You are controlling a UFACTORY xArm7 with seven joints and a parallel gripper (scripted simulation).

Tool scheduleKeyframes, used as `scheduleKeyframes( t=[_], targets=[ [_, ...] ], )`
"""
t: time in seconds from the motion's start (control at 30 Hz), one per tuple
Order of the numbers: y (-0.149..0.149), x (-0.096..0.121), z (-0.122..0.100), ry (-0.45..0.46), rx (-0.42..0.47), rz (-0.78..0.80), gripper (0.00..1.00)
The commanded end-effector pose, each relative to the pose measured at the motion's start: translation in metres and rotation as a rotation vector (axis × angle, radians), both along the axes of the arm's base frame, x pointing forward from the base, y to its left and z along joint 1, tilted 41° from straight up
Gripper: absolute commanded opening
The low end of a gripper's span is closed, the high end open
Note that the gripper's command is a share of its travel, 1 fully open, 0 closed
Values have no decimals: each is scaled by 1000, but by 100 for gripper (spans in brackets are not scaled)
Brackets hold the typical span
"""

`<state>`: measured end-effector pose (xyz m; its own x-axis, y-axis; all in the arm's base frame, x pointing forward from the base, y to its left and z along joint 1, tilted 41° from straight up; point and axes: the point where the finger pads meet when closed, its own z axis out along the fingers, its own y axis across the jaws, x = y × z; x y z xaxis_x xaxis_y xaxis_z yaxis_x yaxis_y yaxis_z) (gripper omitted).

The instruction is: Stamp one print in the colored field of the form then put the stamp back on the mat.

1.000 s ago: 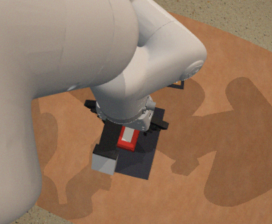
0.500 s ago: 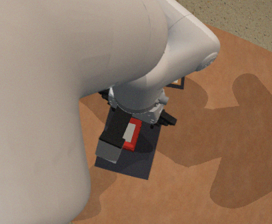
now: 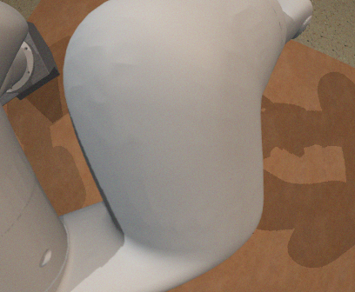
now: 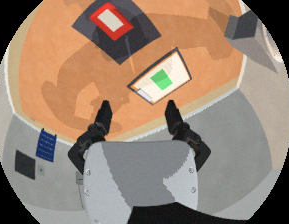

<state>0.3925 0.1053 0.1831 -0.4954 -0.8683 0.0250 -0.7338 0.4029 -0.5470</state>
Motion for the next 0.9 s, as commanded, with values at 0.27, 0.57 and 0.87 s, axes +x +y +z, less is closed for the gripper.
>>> scheduleKeyframes(
  t=[0.27, 0.57, 0.87],
  targets=[
    [98, 11, -46, -240, 167, -469, 100],
    [131, 6, -67, -352, 272, -665, 100],
    [133, 5, -68, -358, 279, -676, 100]
  ],
)
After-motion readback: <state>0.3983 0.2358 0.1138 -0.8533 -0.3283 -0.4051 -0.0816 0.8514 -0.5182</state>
